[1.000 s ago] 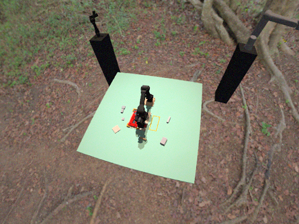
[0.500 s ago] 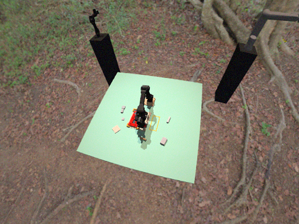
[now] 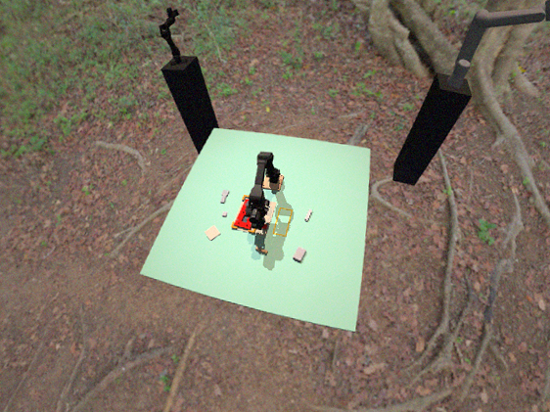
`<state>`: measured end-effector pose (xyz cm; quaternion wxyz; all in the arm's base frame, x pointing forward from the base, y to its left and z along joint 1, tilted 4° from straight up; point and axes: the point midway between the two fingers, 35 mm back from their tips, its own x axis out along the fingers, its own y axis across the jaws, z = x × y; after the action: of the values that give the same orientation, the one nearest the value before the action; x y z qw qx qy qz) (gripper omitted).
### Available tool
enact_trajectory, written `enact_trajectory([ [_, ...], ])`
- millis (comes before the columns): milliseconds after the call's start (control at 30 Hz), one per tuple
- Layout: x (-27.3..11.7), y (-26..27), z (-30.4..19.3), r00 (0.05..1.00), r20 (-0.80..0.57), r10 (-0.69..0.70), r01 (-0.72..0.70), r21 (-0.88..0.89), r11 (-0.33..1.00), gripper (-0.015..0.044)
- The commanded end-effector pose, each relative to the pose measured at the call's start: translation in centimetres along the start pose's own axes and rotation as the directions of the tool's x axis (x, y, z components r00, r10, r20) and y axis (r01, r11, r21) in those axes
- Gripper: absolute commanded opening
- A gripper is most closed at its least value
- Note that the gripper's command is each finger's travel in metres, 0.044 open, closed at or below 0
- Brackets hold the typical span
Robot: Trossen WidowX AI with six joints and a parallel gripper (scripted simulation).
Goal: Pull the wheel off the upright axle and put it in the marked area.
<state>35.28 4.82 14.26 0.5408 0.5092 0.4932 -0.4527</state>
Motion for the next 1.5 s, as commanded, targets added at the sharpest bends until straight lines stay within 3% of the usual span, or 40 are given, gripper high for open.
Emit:
enact_trajectory([
  [0, -1.6, 0.0, 0.0, 1.000, -0.002, 0.004, -0.004, 0.005, 1.000, 0.0000],
  [167, -1.4, 0.0, -0.3, 1.000, -0.001, 0.004, -0.004, 0.000, 1.000, 0.0000],
  [933, -2.2, -6.0, -10.6, 1.000, -0.012, -0.001, 0.001, 0.005, 1.000, 0.0000],
  [1467, 0.6, -6.2, -10.9, 1.000, -0.012, -0.001, 0.001, 0.006, 1.000, 0.0000],
])
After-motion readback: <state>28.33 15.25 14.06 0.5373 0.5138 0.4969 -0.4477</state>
